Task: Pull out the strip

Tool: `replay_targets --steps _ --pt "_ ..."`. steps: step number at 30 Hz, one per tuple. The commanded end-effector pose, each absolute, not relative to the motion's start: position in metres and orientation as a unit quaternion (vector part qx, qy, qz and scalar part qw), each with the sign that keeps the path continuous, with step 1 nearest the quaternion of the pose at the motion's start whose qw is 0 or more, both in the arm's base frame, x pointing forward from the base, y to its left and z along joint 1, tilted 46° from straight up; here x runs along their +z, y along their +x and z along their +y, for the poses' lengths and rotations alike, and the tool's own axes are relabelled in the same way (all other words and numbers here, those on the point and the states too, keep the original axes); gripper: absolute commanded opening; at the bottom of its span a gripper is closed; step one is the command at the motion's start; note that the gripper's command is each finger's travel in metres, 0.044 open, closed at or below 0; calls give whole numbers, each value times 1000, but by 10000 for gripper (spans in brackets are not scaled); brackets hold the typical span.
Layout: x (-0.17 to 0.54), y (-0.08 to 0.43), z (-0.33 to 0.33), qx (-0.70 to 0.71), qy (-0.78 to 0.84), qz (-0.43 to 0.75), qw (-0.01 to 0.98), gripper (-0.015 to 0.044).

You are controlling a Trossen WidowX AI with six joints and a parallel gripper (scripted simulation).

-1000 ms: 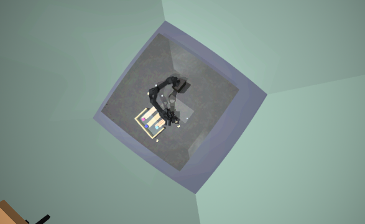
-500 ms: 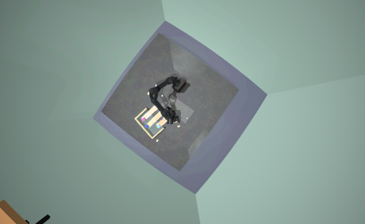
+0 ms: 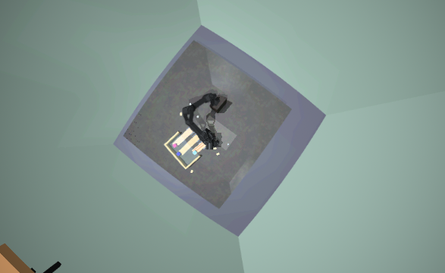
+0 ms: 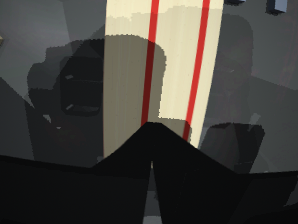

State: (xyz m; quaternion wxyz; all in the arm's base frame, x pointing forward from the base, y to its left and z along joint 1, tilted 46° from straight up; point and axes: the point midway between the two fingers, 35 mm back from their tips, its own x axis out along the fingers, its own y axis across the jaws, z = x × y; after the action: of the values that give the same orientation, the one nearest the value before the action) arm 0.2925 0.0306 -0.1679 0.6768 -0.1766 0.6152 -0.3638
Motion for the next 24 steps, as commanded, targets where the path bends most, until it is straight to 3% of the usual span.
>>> replay_targets --steps 1,24 --pt "-171 278 27 -366 -177 626 665 0" --pt "-176 246 34 -366 -177 627 665 0"
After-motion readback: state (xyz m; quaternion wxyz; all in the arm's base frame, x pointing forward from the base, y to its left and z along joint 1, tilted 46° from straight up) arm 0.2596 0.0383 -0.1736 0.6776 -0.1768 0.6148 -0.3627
